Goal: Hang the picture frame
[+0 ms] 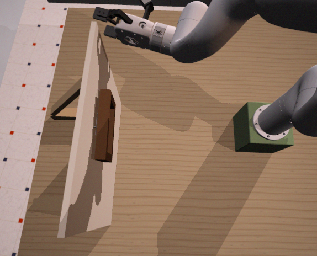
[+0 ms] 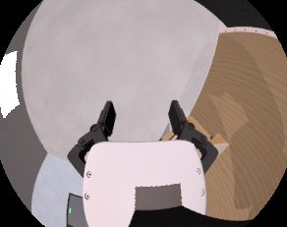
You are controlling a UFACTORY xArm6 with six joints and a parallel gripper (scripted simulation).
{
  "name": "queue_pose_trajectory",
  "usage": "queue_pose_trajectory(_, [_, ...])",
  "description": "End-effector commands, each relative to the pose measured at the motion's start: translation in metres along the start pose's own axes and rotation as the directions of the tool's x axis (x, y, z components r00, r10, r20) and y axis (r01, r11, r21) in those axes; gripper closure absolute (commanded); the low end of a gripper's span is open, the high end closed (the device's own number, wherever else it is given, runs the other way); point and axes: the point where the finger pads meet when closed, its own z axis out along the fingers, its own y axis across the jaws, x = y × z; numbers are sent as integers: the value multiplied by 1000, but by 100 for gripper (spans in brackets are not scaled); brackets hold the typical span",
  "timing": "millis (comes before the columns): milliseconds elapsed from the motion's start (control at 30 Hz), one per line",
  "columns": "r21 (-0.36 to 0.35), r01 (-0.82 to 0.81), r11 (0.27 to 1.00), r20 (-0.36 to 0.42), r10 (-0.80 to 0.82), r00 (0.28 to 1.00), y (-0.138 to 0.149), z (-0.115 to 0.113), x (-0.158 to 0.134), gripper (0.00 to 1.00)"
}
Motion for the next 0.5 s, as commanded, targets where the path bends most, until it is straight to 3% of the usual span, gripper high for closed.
queue_pose_trajectory(0, [-13, -124, 992, -96, 122, 988, 2, -16, 3, 0])
queue_pose_trajectory(467, [-16, -167, 986, -128, 163, 978, 5, -23, 5, 0])
